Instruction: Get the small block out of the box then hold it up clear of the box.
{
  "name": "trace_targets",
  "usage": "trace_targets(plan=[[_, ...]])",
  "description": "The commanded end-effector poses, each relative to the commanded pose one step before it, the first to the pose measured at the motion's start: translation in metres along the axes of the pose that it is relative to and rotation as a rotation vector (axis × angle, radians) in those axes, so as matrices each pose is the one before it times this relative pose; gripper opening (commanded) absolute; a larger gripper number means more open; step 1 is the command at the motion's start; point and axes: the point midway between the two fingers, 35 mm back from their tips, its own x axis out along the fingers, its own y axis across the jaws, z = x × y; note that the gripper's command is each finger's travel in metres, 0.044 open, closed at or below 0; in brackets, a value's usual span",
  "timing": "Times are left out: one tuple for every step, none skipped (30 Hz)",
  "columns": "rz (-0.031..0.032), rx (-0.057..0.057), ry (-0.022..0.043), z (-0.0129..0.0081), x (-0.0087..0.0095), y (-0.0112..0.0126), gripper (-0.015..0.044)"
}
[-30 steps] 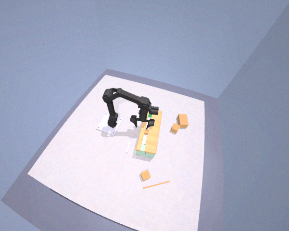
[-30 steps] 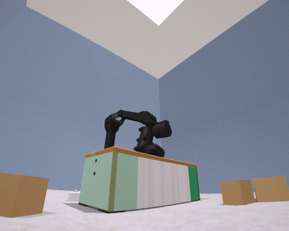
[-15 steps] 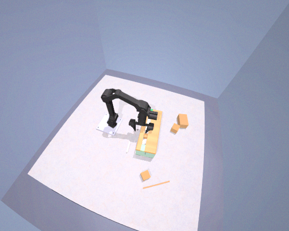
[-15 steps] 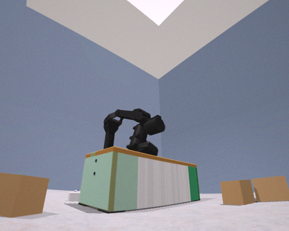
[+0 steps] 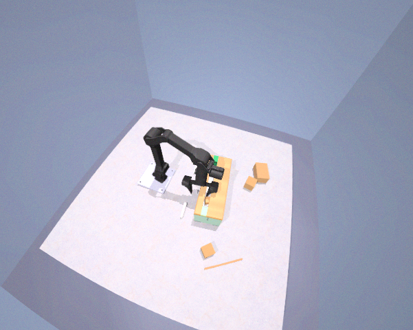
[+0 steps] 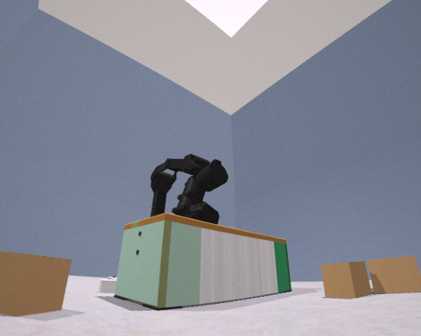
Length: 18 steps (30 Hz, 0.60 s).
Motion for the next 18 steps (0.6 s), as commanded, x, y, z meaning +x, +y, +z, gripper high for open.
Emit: trace_targets(plan=[[0.00207,-0.0008,0.0016,-0.00892,0.00374,0.00032,0.04],[0.0,0.0,0.00024,-0.00227,0.00078,-0.00001,0.04],[0.0,0.0,0.00024,-0.00225,0.00077,-0.00001,0.04],[0.0,0.0,0.00024,-0.00225,0.00077,-0.00001,0.04],[0.0,0.0,0.00024,-0.00228,0.00078,-0.00001,0.04],[0.0,0.0,0.00025,-0.00233,0.0008,-0.00001,0.04],[0.0,0.0,0.00025,-0.00234,0.0008,-0.00001,0.04],[0.0,0.0,0.00025,-0.00236,0.00081,-0.00001,0.04],[0.0,0.0,0.00025,-0.00236,0.00081,-0.00001,0.04],[0.0,0.0,0.00025,-0.00237,0.00081,-0.00001,0.04],[0.0,0.0,0.00025,-0.00239,0.00082,-0.00001,0.04],[0.0,0.0,0.00026,-0.00242,0.00083,-0.00001,0.04],[0.0,0.0,0.00026,-0.00244,0.00084,-0.00001,0.04],[0.0,0.0,0.00026,-0.00245,0.00084,-0.00001,0.04],[0.0,0.0,0.00026,-0.00247,0.00085,-0.00001,0.04],[0.0,0.0,0.00026,-0.00249,0.00085,-0.00001,0.04],[0.00001,0.0,0.00026,-0.00248,0.00085,-0.00001,0.04],[0.00001,0.0,0.00026,-0.00248,0.00085,-0.00001,0.04]])
